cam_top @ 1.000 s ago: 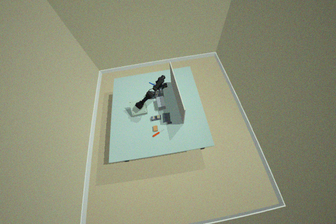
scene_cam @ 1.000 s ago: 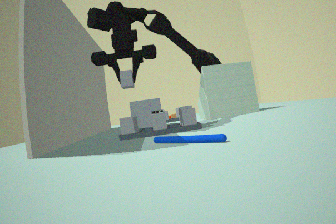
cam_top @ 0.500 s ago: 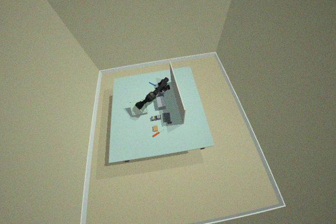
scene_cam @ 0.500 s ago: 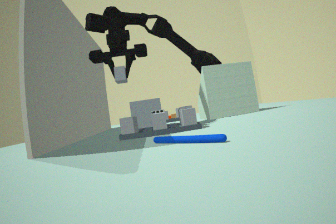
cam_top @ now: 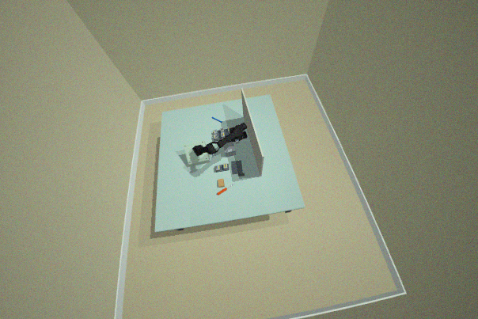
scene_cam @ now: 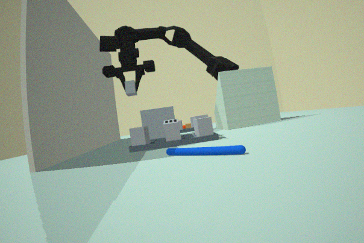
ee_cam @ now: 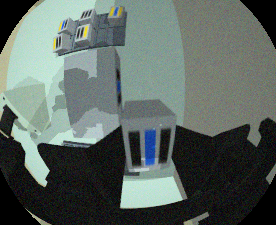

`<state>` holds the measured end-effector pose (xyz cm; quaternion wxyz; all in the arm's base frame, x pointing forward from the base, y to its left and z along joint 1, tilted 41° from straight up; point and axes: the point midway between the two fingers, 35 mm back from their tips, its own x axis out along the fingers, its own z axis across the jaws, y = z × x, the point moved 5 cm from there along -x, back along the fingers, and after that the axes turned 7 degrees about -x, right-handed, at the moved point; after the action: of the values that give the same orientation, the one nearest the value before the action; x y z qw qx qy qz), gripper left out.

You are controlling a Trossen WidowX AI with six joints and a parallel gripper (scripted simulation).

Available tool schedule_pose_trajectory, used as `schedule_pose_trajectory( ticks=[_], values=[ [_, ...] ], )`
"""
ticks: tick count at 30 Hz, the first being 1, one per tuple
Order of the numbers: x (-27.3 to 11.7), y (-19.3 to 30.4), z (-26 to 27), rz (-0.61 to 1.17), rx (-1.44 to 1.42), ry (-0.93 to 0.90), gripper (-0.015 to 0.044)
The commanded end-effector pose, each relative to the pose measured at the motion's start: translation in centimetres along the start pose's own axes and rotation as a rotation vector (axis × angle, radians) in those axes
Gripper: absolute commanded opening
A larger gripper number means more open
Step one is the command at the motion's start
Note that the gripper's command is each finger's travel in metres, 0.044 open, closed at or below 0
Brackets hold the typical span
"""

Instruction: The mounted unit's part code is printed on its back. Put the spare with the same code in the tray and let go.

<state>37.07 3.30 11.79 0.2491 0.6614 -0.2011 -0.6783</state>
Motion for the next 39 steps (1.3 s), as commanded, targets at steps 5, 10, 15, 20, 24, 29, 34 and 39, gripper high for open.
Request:
schedule_pose_trajectory(
  ticks=[5,10,15,20,24,29,34,39],
  values=[
    [-0.1,6.3,1.7,0.017,-0.009,-0.005,0.0000],
    [-0.1,10.1,3.2,0.030,-0.006,-0.007,0.0000],
    [-0.3,13.6,5.1,0.048,-0.006,-0.013,0.0000],
    [-0.5,16.7,7.2,0.068,-0.005,-0.022,0.0000],
    [-0.5,17.1,7.6,0.071,-0.005,-0.023,0.0000],
    [-0.2,17.1,7.5,0.071,-0.005,-0.023,0.0000],
    [0.3,17.2,7.4,0.070,-0.005,-0.023,0.0000],
    [0.8,17.2,7.3,0.069,-0.004,-0.023,0.0000]
  ],
)
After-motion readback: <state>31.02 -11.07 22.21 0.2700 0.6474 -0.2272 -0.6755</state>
